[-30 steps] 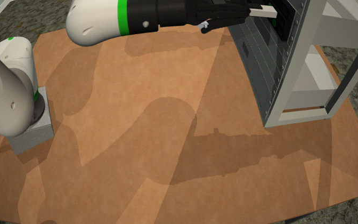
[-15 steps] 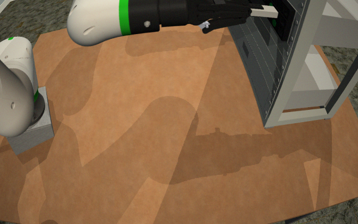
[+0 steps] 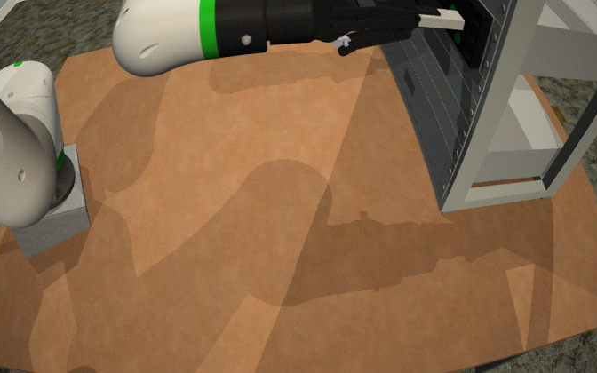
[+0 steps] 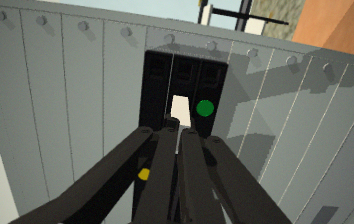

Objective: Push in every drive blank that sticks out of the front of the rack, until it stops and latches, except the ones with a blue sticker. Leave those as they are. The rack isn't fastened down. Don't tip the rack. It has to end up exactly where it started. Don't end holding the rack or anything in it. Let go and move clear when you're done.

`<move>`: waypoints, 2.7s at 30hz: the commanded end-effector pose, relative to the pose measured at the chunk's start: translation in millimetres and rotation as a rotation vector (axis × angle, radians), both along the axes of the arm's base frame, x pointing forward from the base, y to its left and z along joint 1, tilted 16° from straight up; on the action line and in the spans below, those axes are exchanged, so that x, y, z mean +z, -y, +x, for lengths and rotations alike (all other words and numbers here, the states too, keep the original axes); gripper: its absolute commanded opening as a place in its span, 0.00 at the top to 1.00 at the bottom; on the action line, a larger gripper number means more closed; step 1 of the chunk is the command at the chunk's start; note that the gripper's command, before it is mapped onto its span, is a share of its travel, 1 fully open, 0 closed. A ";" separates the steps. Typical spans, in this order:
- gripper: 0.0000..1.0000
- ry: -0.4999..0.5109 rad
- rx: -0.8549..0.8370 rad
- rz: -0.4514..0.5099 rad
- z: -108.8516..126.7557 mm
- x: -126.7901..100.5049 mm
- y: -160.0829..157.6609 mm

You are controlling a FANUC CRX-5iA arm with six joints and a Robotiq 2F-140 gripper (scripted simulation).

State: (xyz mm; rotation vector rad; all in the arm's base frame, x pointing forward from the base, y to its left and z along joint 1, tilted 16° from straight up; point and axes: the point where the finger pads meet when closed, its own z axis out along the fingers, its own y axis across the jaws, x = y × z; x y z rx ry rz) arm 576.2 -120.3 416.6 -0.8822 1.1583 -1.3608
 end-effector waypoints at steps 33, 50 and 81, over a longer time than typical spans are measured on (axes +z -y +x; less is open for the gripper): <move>1.00 0.000 0.000 0.000 -5.5 -1.4 -0.7; 1.00 0.000 0.000 0.000 -74.9 -19.4 -12.0; 1.00 0.000 0.000 0.000 -78.6 -20.3 -12.6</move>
